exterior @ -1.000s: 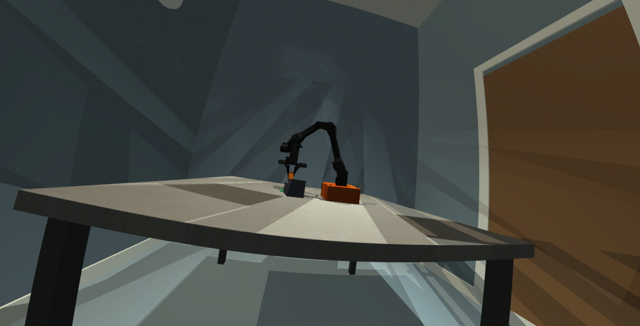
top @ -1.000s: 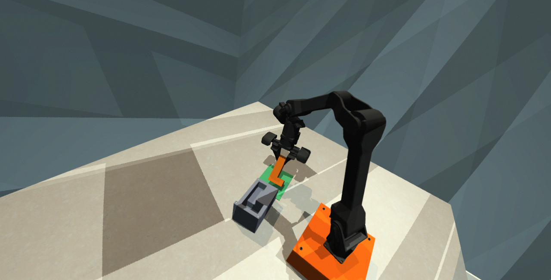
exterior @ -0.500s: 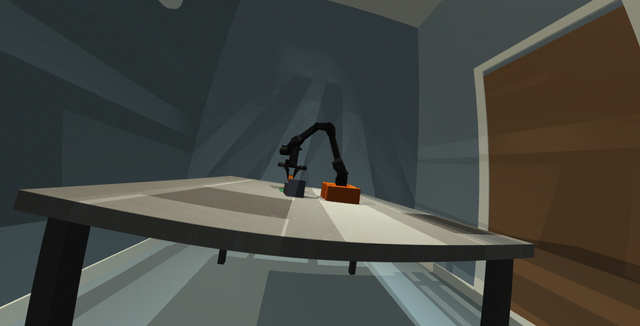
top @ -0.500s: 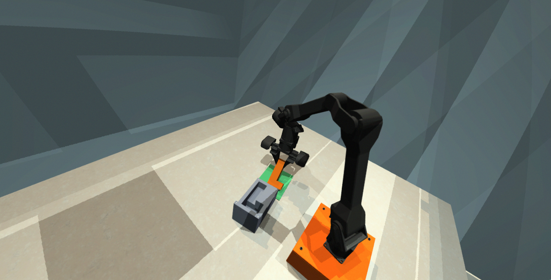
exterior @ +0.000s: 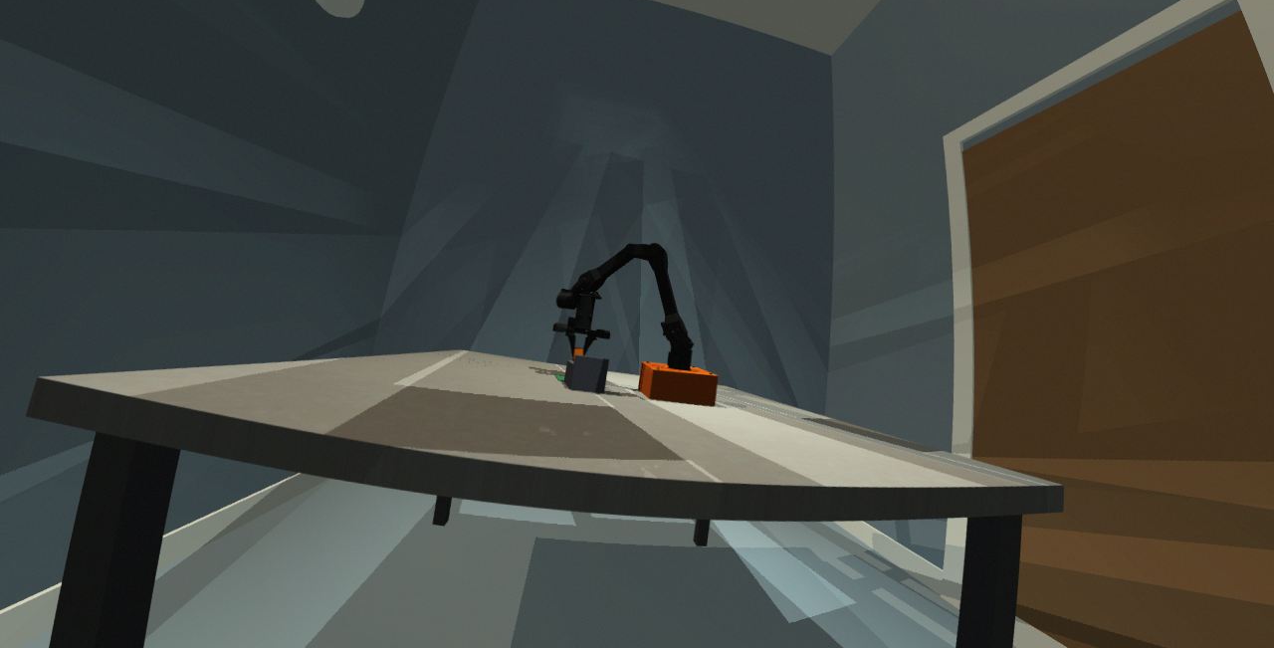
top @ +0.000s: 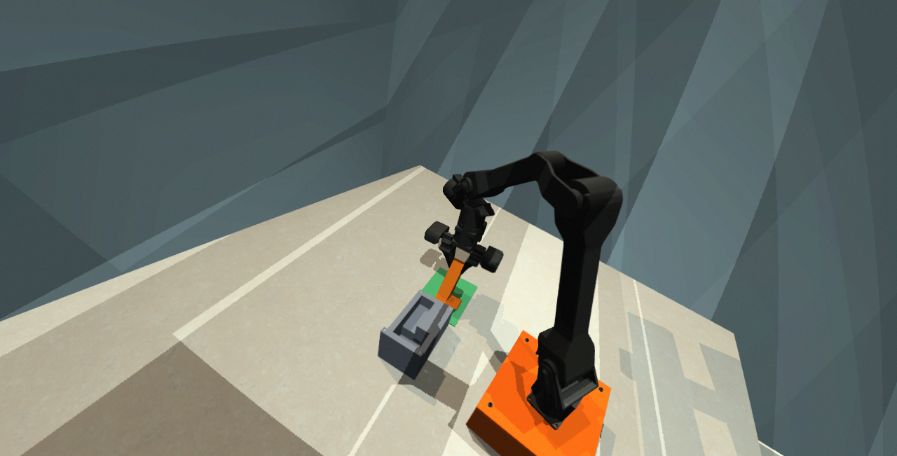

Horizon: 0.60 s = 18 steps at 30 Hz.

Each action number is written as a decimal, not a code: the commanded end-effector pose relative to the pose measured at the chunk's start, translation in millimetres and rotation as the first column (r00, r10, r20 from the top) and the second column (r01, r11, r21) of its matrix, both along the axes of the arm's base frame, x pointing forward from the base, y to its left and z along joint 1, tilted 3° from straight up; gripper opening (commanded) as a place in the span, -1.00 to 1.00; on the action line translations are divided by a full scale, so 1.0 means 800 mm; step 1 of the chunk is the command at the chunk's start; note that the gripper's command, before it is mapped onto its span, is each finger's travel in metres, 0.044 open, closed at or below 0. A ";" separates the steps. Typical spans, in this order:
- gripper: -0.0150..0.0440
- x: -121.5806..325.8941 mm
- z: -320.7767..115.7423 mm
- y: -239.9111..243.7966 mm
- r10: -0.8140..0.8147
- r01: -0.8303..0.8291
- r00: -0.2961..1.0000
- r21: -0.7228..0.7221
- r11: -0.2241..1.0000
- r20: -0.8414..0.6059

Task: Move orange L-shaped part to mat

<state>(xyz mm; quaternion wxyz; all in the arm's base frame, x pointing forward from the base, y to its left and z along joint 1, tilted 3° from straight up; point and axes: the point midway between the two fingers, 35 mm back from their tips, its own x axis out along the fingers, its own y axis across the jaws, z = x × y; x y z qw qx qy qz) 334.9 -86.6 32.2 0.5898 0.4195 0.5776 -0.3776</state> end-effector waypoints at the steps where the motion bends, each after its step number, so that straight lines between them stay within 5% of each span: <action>1: 0.31 0.000 0.000 0.000 0.000 0.000 1.000 0.000 1.000 0.000; 7: 0.84 0.001 0.061 -0.004 -0.002 0.002 1.000 0.000 1.000 0.002; 10: 0.86 -0.004 0.106 -0.004 -0.004 0.004 1.000 0.001 1.000 0.002; 18: 0.86 -0.002 0.103 -0.005 -0.008 0.008 1.000 -0.004 1.000 0.012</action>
